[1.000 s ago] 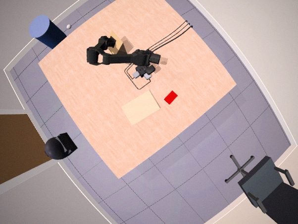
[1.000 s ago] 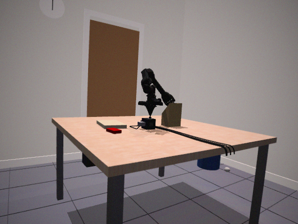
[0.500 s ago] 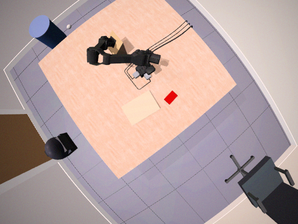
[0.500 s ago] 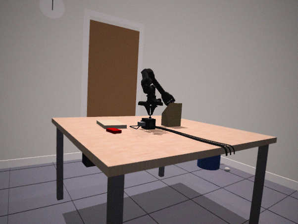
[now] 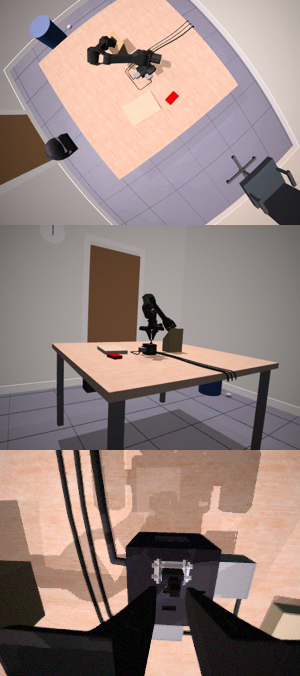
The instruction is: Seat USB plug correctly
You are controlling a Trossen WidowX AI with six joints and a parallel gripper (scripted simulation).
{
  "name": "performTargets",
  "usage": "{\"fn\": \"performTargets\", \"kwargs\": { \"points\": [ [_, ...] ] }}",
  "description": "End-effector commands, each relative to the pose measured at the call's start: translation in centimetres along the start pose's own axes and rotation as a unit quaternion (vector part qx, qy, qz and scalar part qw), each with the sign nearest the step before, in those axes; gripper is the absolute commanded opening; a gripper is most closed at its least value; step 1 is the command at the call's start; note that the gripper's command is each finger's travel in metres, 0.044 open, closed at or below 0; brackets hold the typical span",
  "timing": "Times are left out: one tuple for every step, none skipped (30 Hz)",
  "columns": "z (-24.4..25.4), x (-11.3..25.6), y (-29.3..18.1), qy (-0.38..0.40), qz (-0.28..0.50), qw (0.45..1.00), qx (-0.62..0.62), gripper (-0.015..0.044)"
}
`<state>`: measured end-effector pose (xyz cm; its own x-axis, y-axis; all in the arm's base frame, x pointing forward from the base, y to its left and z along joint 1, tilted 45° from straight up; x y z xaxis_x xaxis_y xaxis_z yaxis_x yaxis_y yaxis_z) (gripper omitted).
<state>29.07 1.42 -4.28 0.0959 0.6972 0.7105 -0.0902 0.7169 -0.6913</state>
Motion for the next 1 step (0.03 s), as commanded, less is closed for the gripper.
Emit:
{"fn": "performTargets", "kwargs": {
  "points": [
    [-0.19,0.71,0.1,-0.003,-0.003,1.0,-0.003,0.0095]
  ]
}}
Point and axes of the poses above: the point midway between the two fingers, 35 mm back from their tips, its own x axis back along the fingers, its own z axis across the jaws, y = z × x, the point moved 1 cm from there along x, back along the fingers, and after that the axes turned 12 degrees about x, right-handed, at the moved point
